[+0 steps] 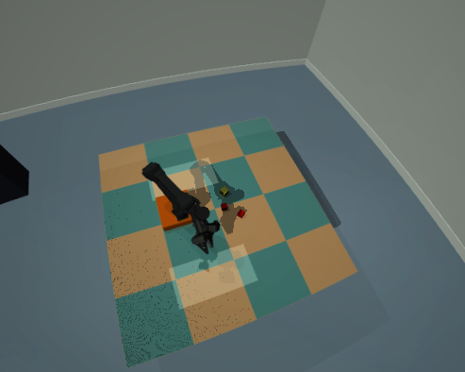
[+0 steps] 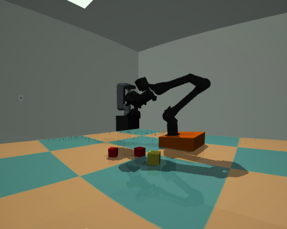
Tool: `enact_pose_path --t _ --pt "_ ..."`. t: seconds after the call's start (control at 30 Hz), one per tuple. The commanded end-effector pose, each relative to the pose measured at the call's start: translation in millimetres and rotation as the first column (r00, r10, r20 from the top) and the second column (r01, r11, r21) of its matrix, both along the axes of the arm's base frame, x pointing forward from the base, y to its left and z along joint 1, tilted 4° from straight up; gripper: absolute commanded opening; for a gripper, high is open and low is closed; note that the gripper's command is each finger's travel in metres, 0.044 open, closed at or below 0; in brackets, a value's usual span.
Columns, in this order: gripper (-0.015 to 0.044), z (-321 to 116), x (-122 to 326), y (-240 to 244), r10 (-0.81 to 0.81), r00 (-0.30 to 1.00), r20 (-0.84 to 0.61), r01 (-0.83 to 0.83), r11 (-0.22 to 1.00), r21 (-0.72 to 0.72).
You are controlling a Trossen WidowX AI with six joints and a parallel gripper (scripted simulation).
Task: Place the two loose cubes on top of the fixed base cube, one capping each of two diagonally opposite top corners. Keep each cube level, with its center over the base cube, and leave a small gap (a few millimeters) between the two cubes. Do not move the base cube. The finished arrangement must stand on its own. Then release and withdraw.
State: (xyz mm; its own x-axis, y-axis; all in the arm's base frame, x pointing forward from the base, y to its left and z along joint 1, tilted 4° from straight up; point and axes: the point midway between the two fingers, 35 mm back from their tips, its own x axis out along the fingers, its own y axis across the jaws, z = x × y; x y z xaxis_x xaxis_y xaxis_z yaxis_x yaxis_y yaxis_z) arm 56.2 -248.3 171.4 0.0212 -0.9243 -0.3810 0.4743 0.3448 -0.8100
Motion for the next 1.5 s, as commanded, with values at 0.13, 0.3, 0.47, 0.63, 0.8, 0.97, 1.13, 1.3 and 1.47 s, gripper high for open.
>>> enact_pose_path --t 0.13,0.3,0.47,0.63,0.8,0.97,1.13,1.3,1.47 --pt "0.0269 -6 29 5 0.146 0.987 -0.074 -0.139 0.986 0.094" --pt "0.0265 -15 69 19 0.361 0.918 -0.162 -0.32 0.918 0.233" --pt "0.0265 -23 106 41 0.566 0.793 -0.225 -0.466 0.802 0.372" --pt "0.0265 -31 137 69 0.742 0.618 -0.259 -0.567 0.649 0.507" --pt "0.0265 -39 163 103 0.876 0.404 -0.265 -0.614 0.474 0.632" --pt "0.0265 -45 181 141 0.956 0.166 -0.24 -0.603 0.292 0.743" --pt "0.0265 -50 193 181 0.979 -0.076 -0.189 -0.537 0.12 0.835" --pt "0.0265 -54 197 221 0.948 -0.297 -0.116 -0.427 -0.023 0.904" --pt "0.0265 -54 197 226 0.94 -0.326 -0.104 -0.409 -0.04 0.912"
